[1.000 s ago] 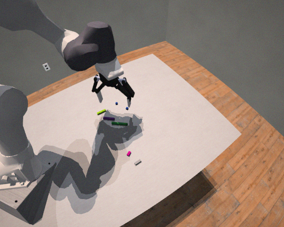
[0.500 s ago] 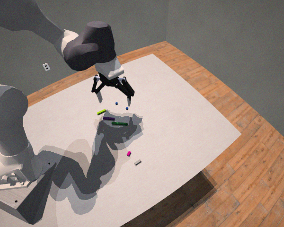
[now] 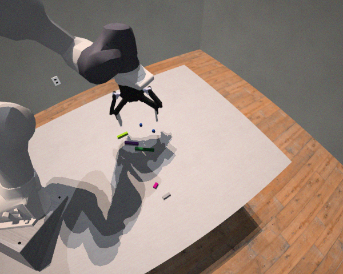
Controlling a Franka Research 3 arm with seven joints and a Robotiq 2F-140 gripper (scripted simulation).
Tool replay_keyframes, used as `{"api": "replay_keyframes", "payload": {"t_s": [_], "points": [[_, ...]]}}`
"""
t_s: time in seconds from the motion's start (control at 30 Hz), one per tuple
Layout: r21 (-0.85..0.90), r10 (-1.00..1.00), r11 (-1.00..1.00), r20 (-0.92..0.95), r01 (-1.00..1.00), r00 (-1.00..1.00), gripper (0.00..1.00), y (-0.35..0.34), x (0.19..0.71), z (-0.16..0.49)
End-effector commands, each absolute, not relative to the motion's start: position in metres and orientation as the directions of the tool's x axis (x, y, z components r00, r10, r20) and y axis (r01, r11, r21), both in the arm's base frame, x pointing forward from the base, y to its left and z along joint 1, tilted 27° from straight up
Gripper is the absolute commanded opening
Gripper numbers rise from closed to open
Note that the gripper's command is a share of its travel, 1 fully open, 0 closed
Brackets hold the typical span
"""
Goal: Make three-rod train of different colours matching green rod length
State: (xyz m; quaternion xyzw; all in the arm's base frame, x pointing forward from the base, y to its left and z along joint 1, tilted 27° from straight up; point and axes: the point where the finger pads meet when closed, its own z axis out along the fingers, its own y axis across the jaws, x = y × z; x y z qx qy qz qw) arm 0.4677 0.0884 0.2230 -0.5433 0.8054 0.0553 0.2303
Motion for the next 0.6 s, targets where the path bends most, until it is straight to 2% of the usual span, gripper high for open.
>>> {"api": "replay_keyframes", "payload": {"t_s": [0.0, 0.57], "points": [[-0.223, -0.905, 0.253, -0.398, -0.941, -0.149, 1.00, 0.0876, 0.4670, 0.2234], [-0.344, -0.938, -0.064, -0.299, -0.937, 0.174, 1.00, 0.0914, 0.4679, 0.2294]]}}
